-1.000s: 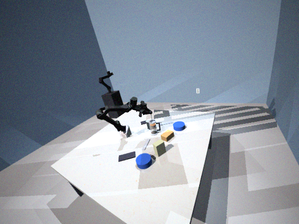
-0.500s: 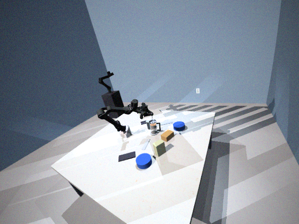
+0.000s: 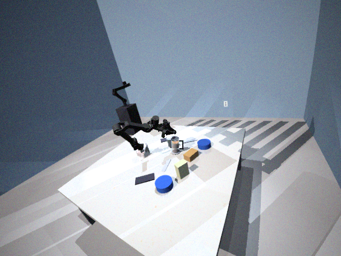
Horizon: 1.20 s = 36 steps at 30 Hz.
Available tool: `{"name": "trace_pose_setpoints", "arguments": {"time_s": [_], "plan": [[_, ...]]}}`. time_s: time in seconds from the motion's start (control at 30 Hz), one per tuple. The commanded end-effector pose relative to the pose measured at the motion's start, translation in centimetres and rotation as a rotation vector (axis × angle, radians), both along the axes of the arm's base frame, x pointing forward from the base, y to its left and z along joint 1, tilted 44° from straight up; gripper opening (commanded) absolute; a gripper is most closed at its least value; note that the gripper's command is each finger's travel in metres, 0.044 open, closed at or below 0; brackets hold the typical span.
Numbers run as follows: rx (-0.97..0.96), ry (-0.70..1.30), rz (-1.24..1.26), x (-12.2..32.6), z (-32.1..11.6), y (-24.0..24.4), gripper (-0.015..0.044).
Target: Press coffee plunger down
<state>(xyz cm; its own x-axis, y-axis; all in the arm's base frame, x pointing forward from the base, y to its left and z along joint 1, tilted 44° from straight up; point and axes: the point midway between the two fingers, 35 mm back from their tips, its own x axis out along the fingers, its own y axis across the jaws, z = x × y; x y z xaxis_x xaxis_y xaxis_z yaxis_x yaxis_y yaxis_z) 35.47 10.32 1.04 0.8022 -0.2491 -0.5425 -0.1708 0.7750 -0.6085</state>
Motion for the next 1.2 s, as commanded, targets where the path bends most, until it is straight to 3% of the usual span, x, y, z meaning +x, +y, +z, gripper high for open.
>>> {"name": "trace_pose_setpoints", "arguments": {"time_s": [0.0, 1.17], "plan": [[-0.060, 0.072, -0.031, -0.90, -2.11, -2.03, 0.0123], [-0.060, 0.071, -0.032, 0.06, -2.33, -1.58, 0.0123]]}}
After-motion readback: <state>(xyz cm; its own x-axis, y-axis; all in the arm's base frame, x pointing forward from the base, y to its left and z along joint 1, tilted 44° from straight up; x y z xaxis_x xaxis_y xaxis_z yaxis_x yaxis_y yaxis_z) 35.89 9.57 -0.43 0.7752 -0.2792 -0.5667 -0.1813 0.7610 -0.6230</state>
